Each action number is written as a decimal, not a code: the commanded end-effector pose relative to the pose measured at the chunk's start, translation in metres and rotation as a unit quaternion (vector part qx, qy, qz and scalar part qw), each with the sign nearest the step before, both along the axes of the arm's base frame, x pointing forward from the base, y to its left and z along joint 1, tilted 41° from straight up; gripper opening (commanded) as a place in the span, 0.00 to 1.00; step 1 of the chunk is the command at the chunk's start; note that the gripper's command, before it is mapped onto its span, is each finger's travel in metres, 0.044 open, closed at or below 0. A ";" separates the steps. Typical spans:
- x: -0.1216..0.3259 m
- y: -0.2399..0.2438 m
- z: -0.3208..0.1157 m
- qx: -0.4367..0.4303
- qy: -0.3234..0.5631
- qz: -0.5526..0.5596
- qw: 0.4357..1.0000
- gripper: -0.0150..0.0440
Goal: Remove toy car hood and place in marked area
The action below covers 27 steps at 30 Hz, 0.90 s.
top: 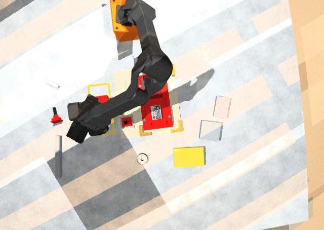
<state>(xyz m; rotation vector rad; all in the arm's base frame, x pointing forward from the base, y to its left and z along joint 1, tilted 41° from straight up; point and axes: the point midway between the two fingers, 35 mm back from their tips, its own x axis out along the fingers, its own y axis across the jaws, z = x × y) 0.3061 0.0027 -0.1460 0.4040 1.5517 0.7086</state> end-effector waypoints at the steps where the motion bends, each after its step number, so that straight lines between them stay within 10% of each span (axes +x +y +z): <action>1: 0.008 -0.026 0.028 -0.003 -0.009 -0.003 1.000 1.00; 27: 0.008 -0.037 0.041 -0.003 -0.008 -0.002 1.000 1.00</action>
